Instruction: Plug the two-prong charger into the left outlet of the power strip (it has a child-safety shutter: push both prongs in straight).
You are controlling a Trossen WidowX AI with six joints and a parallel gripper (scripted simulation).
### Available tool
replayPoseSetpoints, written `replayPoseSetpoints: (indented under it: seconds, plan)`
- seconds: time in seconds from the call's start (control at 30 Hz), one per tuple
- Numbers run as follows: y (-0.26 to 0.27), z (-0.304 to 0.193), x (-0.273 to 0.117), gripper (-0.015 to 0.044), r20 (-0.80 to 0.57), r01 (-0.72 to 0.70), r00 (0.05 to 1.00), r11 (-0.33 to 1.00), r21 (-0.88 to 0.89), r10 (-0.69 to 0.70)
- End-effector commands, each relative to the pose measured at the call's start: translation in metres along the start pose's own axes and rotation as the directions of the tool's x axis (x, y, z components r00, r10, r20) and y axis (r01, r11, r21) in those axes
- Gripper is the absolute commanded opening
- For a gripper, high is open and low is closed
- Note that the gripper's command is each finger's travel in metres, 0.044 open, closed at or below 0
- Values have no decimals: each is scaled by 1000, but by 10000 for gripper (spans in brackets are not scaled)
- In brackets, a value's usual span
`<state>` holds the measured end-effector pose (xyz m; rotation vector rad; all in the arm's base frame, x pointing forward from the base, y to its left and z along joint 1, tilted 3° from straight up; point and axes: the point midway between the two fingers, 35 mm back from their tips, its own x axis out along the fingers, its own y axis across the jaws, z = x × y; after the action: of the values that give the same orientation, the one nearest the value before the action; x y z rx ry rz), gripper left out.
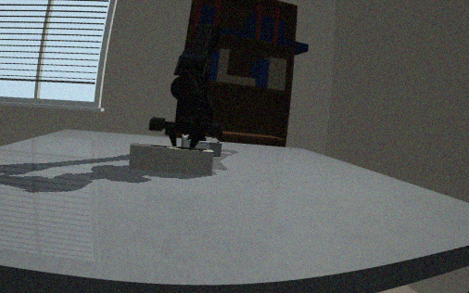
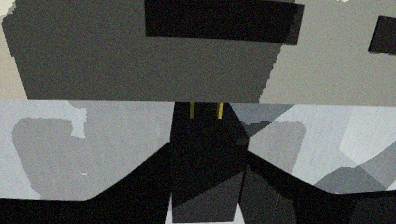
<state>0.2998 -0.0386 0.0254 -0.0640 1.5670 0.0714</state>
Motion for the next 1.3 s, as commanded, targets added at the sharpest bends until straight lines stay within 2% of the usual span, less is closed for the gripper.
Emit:
replayPoseSetpoints:
  seconds: [0.0,1.27]
  plan:
    - [1,1,0,0,-1,-5,1000,1000,4,5]
    - [1,12,-1,0,0,-5,1000,1000,4,5]
